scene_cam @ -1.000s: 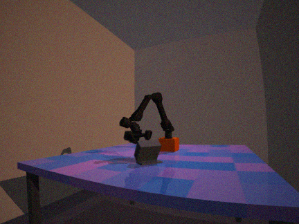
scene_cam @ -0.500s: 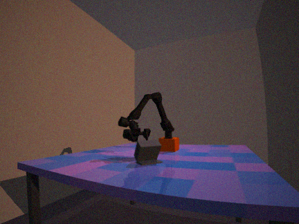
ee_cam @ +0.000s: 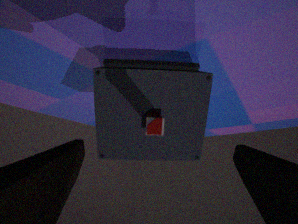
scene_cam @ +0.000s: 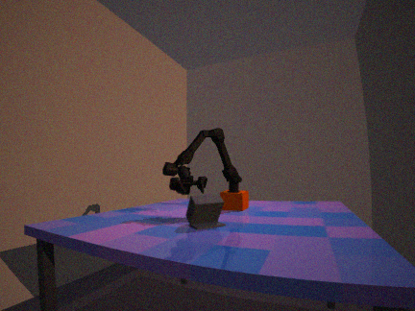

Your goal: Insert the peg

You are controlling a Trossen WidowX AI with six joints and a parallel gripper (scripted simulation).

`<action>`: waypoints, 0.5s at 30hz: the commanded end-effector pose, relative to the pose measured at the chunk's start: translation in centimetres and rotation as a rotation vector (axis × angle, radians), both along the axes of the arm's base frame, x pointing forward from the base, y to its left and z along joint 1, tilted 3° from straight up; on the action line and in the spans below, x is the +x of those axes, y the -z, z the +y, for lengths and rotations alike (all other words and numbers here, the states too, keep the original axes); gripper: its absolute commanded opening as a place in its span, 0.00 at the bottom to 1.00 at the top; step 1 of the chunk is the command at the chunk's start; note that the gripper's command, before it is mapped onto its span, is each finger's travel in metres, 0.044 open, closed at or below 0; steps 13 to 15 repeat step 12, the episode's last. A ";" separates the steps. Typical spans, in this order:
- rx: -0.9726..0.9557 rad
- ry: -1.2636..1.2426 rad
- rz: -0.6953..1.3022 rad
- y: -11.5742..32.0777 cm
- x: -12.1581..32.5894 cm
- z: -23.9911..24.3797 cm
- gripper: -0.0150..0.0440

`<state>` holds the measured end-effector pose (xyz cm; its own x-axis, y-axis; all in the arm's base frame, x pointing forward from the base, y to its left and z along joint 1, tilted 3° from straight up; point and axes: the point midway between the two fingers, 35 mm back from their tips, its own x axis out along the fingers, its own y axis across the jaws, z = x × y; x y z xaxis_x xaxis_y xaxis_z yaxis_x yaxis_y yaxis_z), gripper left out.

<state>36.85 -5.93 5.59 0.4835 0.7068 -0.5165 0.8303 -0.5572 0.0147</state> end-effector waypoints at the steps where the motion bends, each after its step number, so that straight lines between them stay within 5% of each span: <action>1: -0.003 -0.001 -0.014 -0.5 -0.2 -0.5 1.00; 15: -0.001 -0.001 -0.014 -1.0 -1.1 -1.5 1.00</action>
